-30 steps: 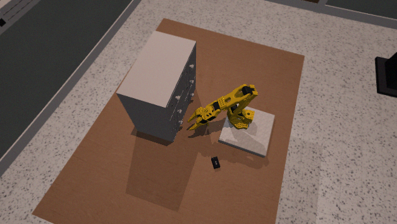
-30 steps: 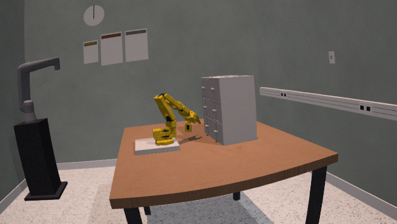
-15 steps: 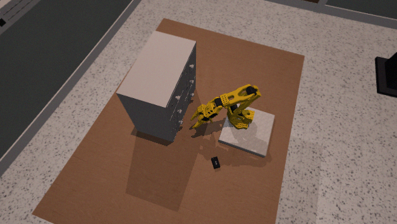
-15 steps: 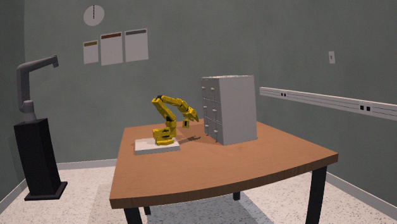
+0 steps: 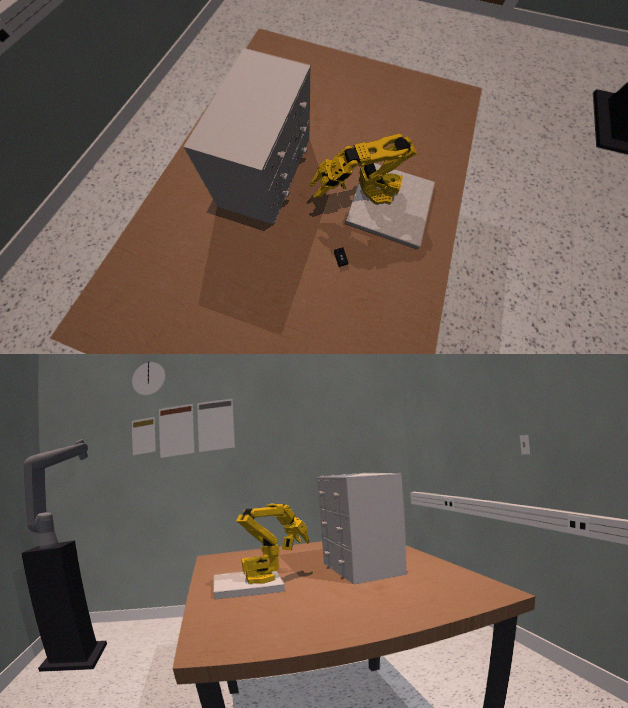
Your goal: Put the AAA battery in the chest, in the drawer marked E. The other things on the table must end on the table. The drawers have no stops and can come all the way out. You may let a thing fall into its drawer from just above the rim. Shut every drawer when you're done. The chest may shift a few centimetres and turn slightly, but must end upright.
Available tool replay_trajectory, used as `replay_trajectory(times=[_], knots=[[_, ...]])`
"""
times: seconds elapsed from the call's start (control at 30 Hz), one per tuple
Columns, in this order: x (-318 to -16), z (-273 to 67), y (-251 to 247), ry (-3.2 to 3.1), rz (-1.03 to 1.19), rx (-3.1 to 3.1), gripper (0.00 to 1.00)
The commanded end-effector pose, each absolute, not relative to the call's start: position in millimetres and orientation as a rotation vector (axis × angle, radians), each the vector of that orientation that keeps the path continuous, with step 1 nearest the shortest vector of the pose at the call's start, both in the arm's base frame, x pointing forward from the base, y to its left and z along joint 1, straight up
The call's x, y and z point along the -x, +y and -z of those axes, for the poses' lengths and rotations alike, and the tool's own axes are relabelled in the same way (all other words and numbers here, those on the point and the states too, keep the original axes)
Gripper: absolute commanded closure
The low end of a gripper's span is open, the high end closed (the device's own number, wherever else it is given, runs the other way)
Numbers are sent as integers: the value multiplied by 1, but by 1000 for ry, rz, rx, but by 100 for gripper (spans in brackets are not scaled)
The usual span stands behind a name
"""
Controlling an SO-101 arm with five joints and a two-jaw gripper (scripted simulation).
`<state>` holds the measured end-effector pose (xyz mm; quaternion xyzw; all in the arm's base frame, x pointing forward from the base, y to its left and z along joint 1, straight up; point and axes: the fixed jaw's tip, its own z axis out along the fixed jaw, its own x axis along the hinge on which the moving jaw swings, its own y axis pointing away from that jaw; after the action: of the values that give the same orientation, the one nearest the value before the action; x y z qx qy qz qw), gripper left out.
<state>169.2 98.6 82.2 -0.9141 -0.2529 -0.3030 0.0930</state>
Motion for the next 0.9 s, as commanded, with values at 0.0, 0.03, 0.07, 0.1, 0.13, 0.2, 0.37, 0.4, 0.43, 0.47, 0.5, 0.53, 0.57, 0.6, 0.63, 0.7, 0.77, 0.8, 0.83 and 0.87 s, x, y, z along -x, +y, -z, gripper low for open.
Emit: replay_trajectory(times=[0.0, 0.03, 0.07, 0.1, 0.13, 0.2, 0.37, 0.4, 0.43, 0.47, 0.5, 0.53, 0.57, 0.6, 0.63, 0.7, 0.77, 0.8, 0.83, 0.87], knots=[[-160, -91, 95, -751, 865, 2723, 79], [-158, -92, 94, -753, 854, 2728, 79], [-156, -94, 92, -754, 844, 2733, 79], [-156, -94, 92, -754, 844, 2733, 79], [-156, -94, 92, -754, 844, 2733, 79], [-151, -96, 89, -756, 823, 2744, 79], [-139, -101, 82, -762, 769, 2770, 79], [-136, -102, 80, -763, 758, 2775, 79], [-133, -103, 78, -764, 748, 2780, 79], [-131, -104, 77, -765, 737, 2785, 79], [-130, -105, 76, -766, 732, 2787, 79], [-130, -105, 76, -766, 732, 2787, 79], [-130, -105, 76, -766, 732, 2787, 79], [-130, -105, 76, -766, 732, 2787, 79], [-130, -105, 76, -766, 732, 2787, 79], [-130, -105, 76, -766, 732, 2787, 79], [-130, -105, 76, -766, 732, 2787, 79], [-130, -105, 76, -766, 732, 2787, 79], [-130, -105, 76, -766, 732, 2787, 79], [-130, -105, 76, -766, 732, 2787, 79]])
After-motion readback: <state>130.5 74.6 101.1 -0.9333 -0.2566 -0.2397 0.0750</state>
